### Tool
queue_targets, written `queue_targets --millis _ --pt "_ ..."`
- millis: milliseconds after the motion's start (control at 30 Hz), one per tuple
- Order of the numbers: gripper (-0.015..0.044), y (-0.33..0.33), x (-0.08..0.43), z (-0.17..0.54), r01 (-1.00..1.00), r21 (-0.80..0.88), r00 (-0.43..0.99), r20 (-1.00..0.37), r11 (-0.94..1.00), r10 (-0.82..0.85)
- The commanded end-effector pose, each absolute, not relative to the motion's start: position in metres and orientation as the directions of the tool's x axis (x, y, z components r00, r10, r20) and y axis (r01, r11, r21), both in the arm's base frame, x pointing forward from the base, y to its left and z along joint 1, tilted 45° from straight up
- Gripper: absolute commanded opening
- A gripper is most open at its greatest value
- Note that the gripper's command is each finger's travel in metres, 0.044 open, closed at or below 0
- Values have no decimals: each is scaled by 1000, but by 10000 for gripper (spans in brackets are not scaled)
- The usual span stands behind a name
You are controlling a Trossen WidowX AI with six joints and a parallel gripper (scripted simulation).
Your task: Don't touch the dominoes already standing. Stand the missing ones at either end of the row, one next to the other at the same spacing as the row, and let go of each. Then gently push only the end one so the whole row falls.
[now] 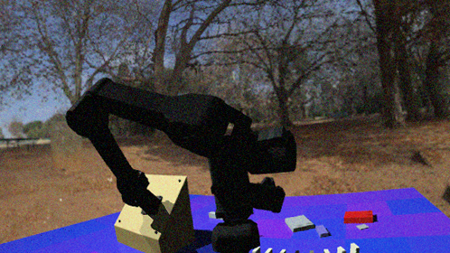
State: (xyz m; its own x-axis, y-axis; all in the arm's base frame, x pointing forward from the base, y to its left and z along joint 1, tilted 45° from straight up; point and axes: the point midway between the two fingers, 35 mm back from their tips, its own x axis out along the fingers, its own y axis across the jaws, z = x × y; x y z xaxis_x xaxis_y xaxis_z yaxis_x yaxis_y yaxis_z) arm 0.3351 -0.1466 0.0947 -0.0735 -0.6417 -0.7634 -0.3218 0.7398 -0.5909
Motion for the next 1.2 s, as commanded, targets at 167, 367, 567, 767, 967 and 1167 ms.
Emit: queue_targets --millis 167,367,567,767,967,1167 --pt "440 -145 335 107 -334 -638 -100 -708 694 -699" --pt "440 -175 332 77 -334 -638 -100 -708 694 -699" --pt "440 -191 328 61 -334 -640 -101 -706 692 -701" --pt "440 -195 327 57 -334 -640 -101 -706 692 -701" --pt "440 -201 326 51 -335 -640 -101 -705 691 -702" --pt "309 -202 326 51 -335 -640 -101 -705 691 -702"
